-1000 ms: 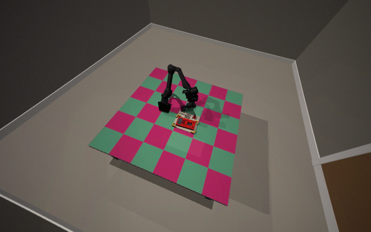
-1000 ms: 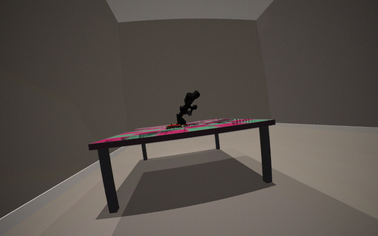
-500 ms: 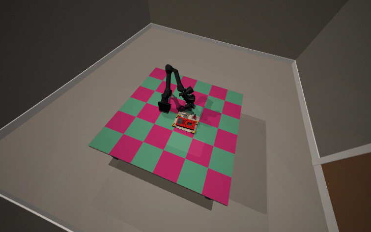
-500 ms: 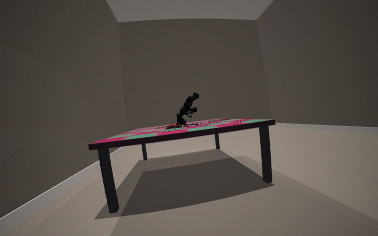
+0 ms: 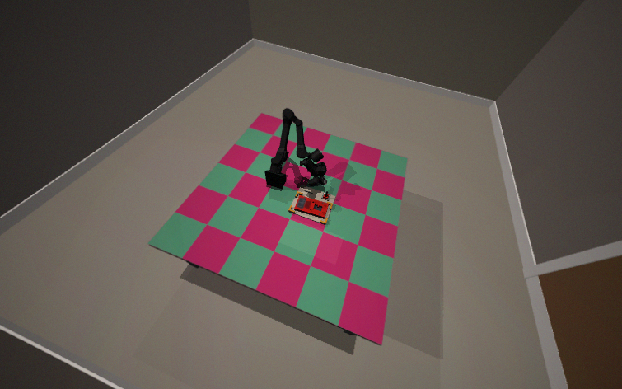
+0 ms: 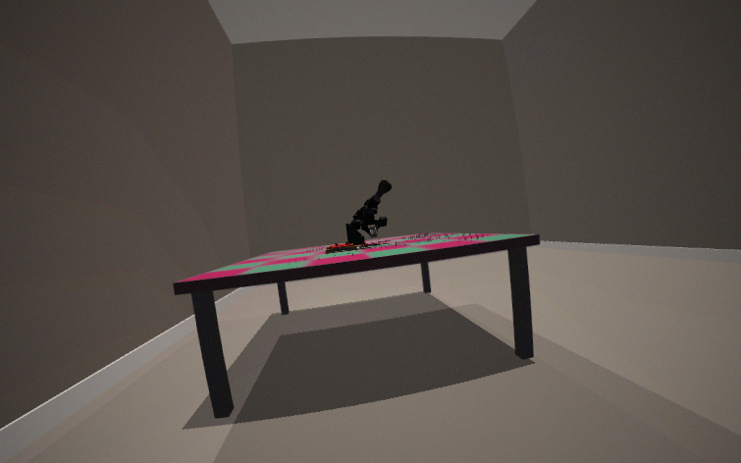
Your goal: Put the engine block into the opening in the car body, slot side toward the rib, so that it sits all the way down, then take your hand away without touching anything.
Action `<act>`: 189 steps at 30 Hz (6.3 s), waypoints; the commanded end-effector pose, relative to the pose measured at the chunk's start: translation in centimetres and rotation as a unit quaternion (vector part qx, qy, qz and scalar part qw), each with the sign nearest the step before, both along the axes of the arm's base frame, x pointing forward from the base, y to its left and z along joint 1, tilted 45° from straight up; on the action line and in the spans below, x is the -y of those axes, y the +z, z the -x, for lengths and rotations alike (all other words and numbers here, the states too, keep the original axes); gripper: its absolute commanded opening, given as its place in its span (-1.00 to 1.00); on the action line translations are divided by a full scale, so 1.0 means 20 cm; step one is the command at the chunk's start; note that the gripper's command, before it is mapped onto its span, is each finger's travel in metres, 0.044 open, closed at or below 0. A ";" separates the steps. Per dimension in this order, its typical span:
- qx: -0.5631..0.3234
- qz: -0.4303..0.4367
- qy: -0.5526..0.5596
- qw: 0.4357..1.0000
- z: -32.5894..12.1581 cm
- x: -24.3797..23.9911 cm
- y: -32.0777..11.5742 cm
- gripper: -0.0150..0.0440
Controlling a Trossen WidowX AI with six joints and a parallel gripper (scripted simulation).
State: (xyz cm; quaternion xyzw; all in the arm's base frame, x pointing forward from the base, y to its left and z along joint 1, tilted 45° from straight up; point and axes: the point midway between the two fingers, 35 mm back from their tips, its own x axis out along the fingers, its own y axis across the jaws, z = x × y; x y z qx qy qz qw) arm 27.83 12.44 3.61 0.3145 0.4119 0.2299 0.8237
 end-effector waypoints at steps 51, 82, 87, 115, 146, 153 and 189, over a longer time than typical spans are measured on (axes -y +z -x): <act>-0.001 0.000 -0.004 1.000 0.07 -0.12 -0.13 1.00; -0.047 0.044 0.032 0.997 0.07 -0.02 -0.12 1.00; -0.099 0.076 0.082 0.989 0.02 0.01 -0.14 1.00; -0.247 0.044 0.251 0.935 0.00 0.02 0.02 1.00; -0.247 0.043 0.251 0.935 0.03 -0.13 -0.13 0.64; -0.247 0.043 0.251 0.935 0.03 -0.13 -0.13 0.09; -0.248 0.049 0.249 0.935 -0.06 0.16 0.14 -0.49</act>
